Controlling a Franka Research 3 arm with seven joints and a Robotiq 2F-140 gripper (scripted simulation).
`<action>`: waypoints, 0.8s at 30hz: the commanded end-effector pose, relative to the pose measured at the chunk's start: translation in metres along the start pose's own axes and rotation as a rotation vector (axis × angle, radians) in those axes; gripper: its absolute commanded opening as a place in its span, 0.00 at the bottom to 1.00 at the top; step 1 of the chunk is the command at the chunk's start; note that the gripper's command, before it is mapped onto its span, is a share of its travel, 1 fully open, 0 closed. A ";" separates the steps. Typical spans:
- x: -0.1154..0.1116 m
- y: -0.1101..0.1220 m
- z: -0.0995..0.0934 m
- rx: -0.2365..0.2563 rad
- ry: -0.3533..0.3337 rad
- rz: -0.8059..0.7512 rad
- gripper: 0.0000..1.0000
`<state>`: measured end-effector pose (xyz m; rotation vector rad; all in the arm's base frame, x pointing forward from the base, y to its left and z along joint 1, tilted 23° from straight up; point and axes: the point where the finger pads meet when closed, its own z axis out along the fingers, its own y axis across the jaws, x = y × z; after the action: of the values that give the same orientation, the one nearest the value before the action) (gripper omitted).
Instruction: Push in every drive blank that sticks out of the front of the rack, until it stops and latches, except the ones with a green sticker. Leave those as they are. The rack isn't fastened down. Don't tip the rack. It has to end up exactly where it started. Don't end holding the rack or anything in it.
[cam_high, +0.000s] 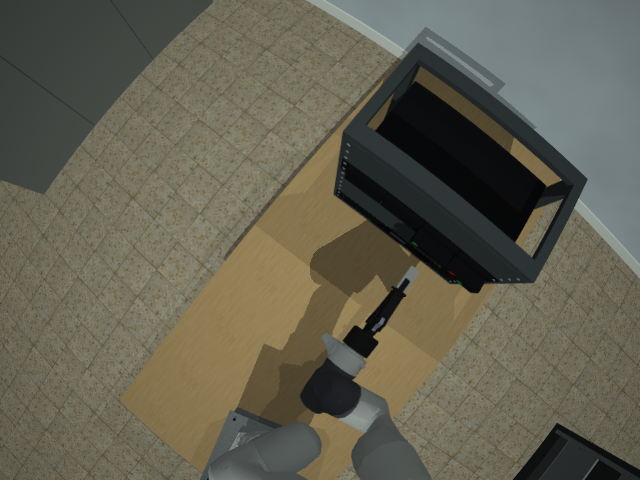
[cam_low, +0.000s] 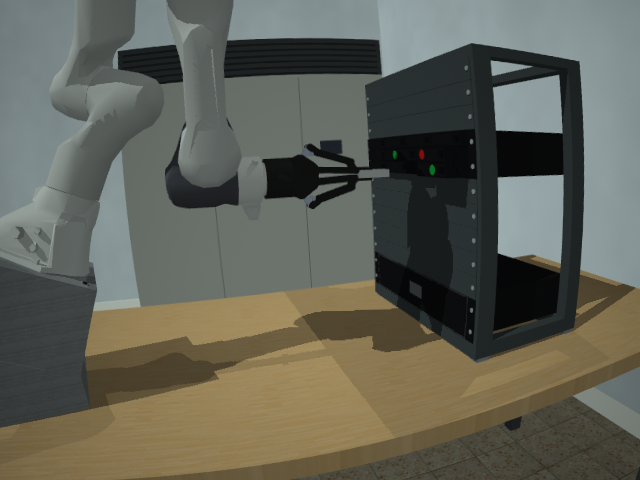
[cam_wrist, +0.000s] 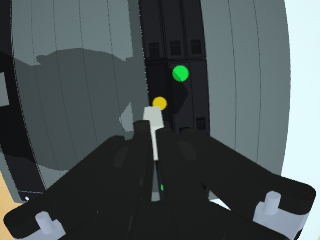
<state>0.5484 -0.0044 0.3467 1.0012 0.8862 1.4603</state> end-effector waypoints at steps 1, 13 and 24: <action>0.001 0.007 -0.004 -0.020 0.004 -0.007 0.00; -0.008 0.010 -0.004 -0.020 0.004 -0.007 0.00; -0.048 0.023 -0.006 -0.020 0.004 -0.007 0.00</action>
<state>0.5367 -0.0535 0.3620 0.9649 0.8569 1.4281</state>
